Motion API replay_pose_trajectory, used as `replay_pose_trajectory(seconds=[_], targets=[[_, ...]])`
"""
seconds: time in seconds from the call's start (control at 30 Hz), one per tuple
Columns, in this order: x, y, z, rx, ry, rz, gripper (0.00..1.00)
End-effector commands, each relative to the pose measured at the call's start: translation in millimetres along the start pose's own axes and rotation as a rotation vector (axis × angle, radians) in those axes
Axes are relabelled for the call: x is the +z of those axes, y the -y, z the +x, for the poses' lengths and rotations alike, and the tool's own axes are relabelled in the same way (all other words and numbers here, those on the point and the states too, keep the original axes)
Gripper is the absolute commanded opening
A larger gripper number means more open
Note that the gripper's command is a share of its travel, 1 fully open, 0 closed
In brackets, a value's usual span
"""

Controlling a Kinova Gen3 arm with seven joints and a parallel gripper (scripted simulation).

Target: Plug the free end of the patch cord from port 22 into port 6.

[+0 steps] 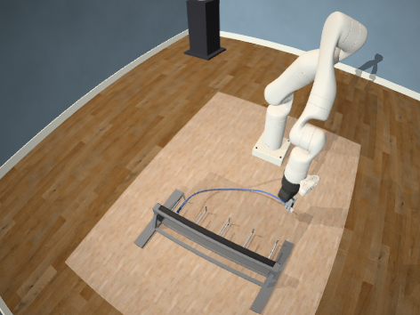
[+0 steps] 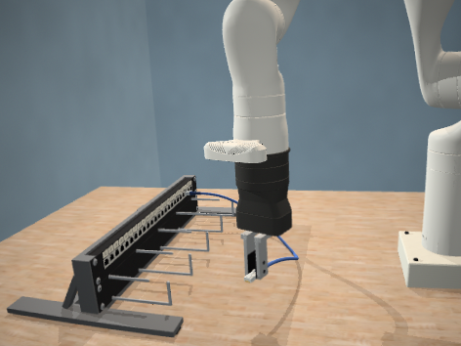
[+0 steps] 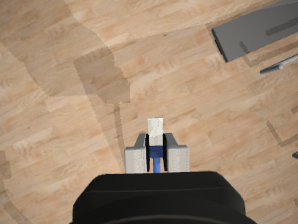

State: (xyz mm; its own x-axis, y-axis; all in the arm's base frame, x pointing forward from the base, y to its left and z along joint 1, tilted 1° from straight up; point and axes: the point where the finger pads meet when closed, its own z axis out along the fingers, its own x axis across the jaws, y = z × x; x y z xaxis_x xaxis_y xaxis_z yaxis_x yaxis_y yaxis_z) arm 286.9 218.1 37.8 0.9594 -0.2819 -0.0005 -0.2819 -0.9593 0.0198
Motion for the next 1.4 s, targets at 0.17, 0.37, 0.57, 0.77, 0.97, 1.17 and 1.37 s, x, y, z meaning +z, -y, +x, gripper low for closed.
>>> replay_pose_trajectory(seconds=[0.17, 0.37, 0.57, 0.77, 0.97, 1.17, 1.37], targets=[[-1.7, -0.2, 7.1, 0.045, -0.002, 0.001, 0.00], [-2.6, -0.6, 10.8, 0.071, -0.002, 0.001, 0.00], [-3.9, -0.8, 16.4, 0.113, -0.002, 0.001, 0.00], [-5.4, -1.2, 22.5, 0.156, -0.002, 0.001, 0.00], [-6.4, -1.5, 26.7, 0.187, -0.002, 0.001, 0.00], [-7.9, -2.0, 33.2, 0.234, -0.002, 0.001, 0.00], [-9.5, -2.3, 39.8, 0.283, -0.002, 0.001, 0.00]])
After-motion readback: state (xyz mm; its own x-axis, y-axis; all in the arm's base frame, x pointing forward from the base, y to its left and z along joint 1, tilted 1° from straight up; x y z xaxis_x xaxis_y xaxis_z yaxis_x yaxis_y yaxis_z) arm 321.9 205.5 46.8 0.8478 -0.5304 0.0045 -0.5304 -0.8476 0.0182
